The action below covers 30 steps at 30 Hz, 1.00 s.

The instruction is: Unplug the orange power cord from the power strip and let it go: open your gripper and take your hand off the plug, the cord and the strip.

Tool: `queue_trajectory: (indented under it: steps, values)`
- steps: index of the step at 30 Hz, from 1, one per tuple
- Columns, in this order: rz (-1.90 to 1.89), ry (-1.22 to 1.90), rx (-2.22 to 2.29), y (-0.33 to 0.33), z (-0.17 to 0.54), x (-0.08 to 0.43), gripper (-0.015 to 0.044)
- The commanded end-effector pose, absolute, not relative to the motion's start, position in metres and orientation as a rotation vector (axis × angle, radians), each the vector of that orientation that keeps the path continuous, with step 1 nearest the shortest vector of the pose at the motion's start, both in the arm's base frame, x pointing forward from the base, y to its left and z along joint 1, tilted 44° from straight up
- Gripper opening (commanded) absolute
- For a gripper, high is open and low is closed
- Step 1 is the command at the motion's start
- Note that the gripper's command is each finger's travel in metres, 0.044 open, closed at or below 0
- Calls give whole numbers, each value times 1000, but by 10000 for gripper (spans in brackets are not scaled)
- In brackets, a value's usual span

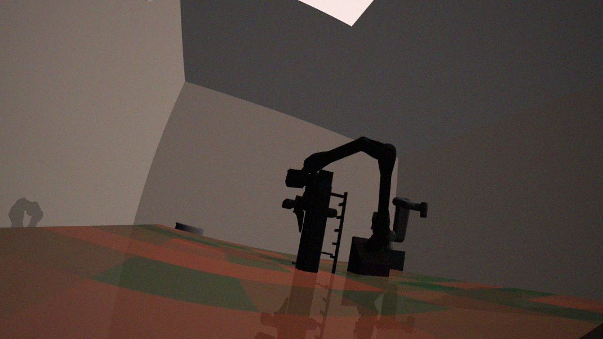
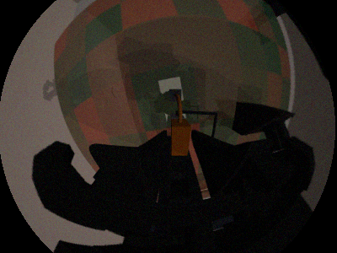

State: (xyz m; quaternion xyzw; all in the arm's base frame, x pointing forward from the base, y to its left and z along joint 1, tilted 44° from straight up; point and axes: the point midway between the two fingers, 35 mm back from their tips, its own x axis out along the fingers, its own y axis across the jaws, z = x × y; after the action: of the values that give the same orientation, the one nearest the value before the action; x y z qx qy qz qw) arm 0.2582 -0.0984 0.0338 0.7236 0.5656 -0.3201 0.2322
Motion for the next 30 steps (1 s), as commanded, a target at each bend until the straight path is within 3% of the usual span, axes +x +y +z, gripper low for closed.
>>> queue_trajectory:
  steps: [1, 7, 11, 19, 30]
  values:
    - [-880, 1563, 1996, -92, 29, 258, 160]
    - [-880, 1563, 1996, -91, 29, 258, 160]
    - [-880, 1559, 1987, -94, 30, 259, 55]
    - [-880, 1559, 1987, -94, 30, 259, 2]
    - [-882, 1558, 1988, -104, 21, 257, 0]
